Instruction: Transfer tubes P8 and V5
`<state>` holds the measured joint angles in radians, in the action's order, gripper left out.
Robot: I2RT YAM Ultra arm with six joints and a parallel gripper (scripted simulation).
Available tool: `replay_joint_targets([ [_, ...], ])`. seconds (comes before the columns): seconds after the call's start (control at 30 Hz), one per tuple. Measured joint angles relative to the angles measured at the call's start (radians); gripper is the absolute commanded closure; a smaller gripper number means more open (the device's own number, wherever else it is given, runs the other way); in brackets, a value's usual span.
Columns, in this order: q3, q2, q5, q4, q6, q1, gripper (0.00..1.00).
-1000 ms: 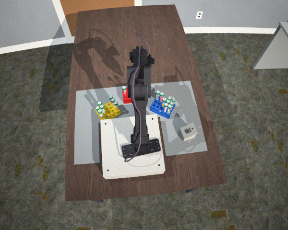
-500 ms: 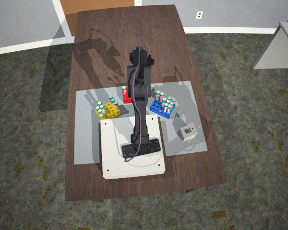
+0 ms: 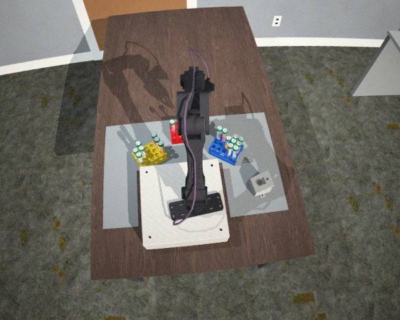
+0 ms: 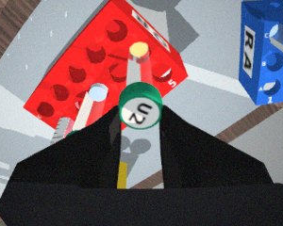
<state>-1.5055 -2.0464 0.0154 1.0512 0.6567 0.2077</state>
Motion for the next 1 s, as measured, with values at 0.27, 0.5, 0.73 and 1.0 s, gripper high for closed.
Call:
replay_joint_targets([
  [0.27, 0.011, 0.0, 0.0, -0.013, 0.0, -0.001, 1.0],
  [0.5, 0.012, -0.003, 0.0, -0.016, 0.0, -0.001, 1.0],
  [0.73, 0.012, -0.003, 0.0, -0.016, 0.0, -0.001, 0.76],
  [1.0, 0.012, -0.003, 0.0, -0.016, 0.0, -0.001, 0.7],
])
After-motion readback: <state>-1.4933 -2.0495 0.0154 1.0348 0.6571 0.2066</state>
